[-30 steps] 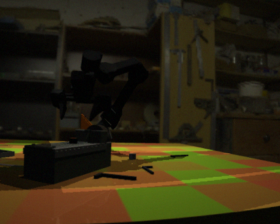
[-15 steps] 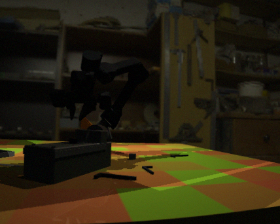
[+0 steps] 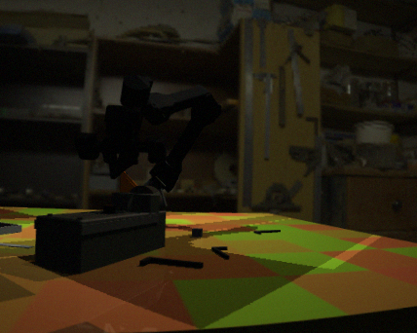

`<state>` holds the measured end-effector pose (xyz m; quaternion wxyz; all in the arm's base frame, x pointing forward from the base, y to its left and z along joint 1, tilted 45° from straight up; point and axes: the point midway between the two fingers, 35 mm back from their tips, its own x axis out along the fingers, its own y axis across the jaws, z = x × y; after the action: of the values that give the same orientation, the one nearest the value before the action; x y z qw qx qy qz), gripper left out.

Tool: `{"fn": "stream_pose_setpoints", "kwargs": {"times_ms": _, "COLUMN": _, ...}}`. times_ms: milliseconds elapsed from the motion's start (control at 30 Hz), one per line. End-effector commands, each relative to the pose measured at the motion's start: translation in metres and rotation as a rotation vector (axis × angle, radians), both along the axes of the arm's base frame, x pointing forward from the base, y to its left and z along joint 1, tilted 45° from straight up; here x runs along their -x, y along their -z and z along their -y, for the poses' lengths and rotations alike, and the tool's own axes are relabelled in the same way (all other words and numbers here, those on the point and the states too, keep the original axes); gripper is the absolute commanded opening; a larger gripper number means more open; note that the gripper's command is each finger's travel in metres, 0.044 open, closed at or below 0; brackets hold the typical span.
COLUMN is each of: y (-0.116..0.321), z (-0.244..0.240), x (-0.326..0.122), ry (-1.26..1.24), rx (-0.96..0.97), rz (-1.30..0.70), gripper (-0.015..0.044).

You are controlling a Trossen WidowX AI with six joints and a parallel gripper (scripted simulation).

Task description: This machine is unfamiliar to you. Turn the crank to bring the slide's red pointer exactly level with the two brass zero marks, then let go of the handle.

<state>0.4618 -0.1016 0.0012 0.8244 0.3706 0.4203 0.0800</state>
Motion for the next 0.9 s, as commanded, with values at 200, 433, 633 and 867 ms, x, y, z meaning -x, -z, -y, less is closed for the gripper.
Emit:
{"fn": "stream_pose_setpoints", "kwargs": {"times_ms": 200, "y": 0.000, "z": 0.000, "x": 0.000, "ry": 0.001, "rx": 0.000, "rz": 0.000, "gripper": 0.0079}}
{"fn": "stream_pose_setpoints", "kwargs": {"times_ms": 433, "y": 0.000, "z": 0.000, "x": 0.000, "ry": 0.001, "rx": 0.000, "rz": 0.000, "gripper": 0.0262}}
{"fn": "stream_pose_setpoints", "kwargs": {"times_ms": 633, "y": -0.003, "z": 0.004, "x": 0.000, "ry": 0.000, "rx": 0.001, "rz": 0.002, "gripper": 0.0420}}
{"fn": "stream_pose_setpoints", "kwargs": {"times_ms": 867, "y": -0.038, "z": 0.038, "x": -0.001, "ry": -0.001, "rx": 0.002, "rz": 0.001, "gripper": 0.0440}}
